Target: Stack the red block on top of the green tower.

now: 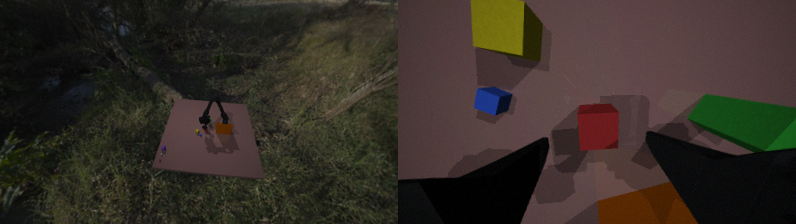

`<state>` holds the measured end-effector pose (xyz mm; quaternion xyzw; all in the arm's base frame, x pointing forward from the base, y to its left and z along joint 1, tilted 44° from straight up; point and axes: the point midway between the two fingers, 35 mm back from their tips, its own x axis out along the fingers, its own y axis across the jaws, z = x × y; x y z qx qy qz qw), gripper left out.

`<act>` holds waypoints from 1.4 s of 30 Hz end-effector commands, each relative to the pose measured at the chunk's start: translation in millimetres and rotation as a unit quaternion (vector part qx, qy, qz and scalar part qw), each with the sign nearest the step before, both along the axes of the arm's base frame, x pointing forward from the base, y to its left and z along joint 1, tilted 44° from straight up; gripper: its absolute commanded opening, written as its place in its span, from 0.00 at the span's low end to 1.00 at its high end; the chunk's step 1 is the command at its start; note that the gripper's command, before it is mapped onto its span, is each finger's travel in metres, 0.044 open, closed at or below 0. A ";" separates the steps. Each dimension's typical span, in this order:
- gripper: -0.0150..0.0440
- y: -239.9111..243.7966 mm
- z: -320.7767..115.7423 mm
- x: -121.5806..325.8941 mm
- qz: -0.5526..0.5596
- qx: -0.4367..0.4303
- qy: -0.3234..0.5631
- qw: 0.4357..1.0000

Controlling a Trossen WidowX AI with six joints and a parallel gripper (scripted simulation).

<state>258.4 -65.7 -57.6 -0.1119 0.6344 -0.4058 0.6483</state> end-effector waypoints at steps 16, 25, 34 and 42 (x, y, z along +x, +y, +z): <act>1.00 -21.2 -22.6 -5.7 0.001 -0.003 0.006 1.000; 1.00 -31.2 -32.6 -8.4 0.001 -0.004 0.006 1.000; 1.00 -34.9 -36.3 -9.7 0.000 -0.004 0.006 1.000; 1.00 -34.9 -36.3 -9.7 0.000 -0.004 0.006 1.000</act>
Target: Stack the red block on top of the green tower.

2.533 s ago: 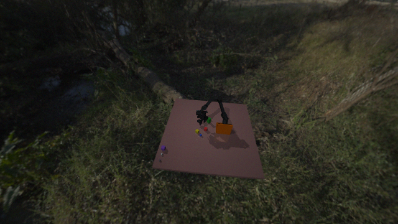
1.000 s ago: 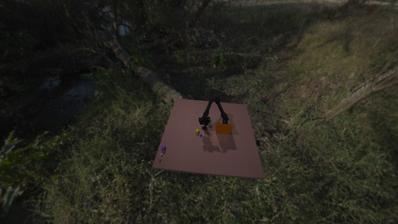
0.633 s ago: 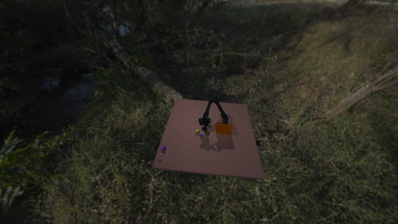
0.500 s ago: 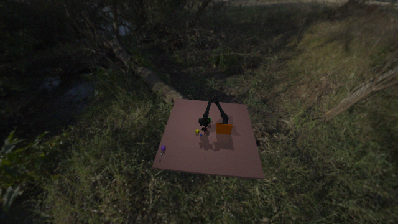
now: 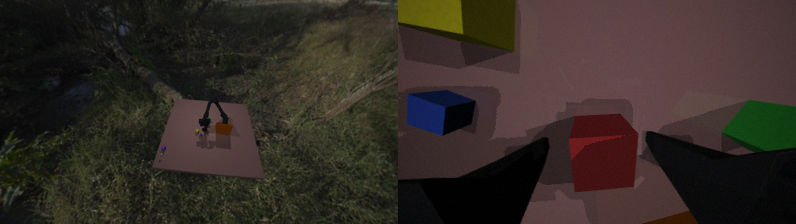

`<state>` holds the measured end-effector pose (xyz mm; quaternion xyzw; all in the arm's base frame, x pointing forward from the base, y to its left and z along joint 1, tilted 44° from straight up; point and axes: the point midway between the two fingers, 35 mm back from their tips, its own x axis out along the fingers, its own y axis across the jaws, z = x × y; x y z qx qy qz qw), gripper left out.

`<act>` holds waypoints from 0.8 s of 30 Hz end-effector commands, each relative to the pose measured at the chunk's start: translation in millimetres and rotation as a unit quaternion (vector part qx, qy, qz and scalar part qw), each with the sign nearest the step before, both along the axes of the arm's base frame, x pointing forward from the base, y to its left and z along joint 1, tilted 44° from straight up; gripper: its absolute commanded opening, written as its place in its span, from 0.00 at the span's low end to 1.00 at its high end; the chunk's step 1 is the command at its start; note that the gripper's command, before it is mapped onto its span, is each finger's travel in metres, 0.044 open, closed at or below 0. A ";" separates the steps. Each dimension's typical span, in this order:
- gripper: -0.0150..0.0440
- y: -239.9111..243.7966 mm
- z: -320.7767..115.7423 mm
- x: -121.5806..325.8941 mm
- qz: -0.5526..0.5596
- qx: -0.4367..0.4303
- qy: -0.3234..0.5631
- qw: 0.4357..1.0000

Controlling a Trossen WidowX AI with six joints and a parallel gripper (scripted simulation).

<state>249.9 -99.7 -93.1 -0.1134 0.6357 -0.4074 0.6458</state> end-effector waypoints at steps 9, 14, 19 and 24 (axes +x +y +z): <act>0.82 -0.3 0.2 -1.2 0.000 0.000 0.001 1.000; 0.60 -0.3 0.2 -1.2 0.000 0.000 0.001 1.000; 0.51 -0.3 0.2 -1.2 0.000 0.000 0.001 1.000; 0.35 3.4 3.7 -0.2 0.000 0.000 0.001 1.000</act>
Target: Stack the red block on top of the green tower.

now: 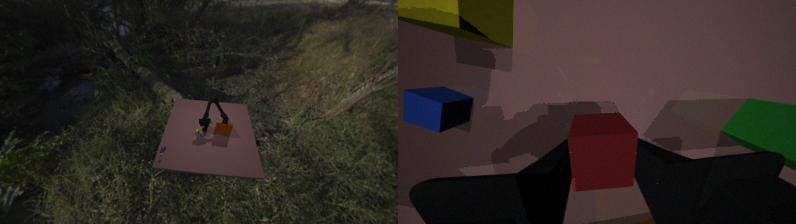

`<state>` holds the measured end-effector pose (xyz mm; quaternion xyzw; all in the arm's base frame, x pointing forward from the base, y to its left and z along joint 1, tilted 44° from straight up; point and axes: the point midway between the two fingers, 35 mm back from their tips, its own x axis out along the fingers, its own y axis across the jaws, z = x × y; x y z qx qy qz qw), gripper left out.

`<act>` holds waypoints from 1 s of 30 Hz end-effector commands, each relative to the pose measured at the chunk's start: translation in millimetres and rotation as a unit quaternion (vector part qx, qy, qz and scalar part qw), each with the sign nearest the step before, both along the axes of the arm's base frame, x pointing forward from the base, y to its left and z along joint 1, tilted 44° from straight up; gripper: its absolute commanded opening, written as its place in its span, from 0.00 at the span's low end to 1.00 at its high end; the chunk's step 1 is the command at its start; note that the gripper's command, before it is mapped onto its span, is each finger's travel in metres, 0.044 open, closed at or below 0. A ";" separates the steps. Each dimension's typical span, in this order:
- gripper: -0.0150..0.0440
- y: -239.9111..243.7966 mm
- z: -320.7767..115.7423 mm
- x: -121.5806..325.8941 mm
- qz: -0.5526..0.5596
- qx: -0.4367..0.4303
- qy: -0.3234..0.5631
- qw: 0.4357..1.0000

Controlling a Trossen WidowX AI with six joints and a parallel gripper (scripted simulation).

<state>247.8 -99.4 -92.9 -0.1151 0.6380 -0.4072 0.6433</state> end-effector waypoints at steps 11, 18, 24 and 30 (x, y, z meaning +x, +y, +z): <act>0.25 38.2 40.1 9.4 0.002 -0.001 -0.001 1.000; 0.25 62.9 66.3 14.7 0.002 0.000 -0.001 1.000; 0.25 79.4 84.0 18.1 0.002 0.000 -0.001 1.000; 0.25 79.2 83.0 17.0 0.002 0.000 0.000 1.000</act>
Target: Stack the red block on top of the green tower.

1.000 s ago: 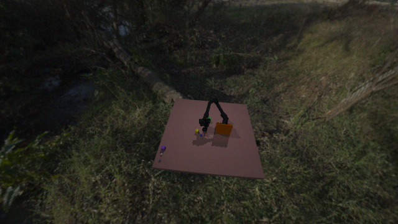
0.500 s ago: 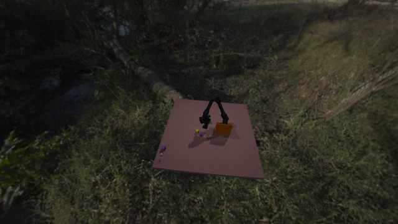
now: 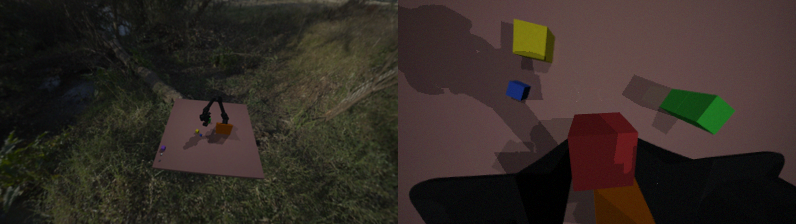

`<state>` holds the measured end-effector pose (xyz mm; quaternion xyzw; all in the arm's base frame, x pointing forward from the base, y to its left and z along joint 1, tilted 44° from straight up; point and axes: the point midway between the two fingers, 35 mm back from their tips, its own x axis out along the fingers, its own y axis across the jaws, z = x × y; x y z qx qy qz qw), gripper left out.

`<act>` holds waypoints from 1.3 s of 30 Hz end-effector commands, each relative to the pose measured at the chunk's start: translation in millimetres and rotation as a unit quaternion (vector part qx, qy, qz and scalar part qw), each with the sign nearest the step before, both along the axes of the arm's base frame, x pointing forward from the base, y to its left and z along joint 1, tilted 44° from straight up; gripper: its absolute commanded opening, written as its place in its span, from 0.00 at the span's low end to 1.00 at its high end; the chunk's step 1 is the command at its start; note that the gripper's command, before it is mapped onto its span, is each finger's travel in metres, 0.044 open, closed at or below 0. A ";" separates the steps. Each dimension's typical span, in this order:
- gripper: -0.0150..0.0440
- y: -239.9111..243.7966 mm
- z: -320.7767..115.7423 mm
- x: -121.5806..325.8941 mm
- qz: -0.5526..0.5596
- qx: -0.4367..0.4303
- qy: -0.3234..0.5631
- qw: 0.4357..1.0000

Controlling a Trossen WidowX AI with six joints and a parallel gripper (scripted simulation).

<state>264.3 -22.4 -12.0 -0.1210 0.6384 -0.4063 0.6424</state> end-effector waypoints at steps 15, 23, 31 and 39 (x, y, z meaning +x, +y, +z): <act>0.25 -41.2 49.5 -9.7 0.000 0.011 -0.005 1.000; 0.25 -67.9 76.7 -24.6 0.000 0.010 -0.005 1.000; 0.25 -91.3 100.7 -45.7 -0.001 0.005 -0.004 1.000; 0.25 -104.4 114.2 -60.7 -0.002 0.000 -0.002 1.000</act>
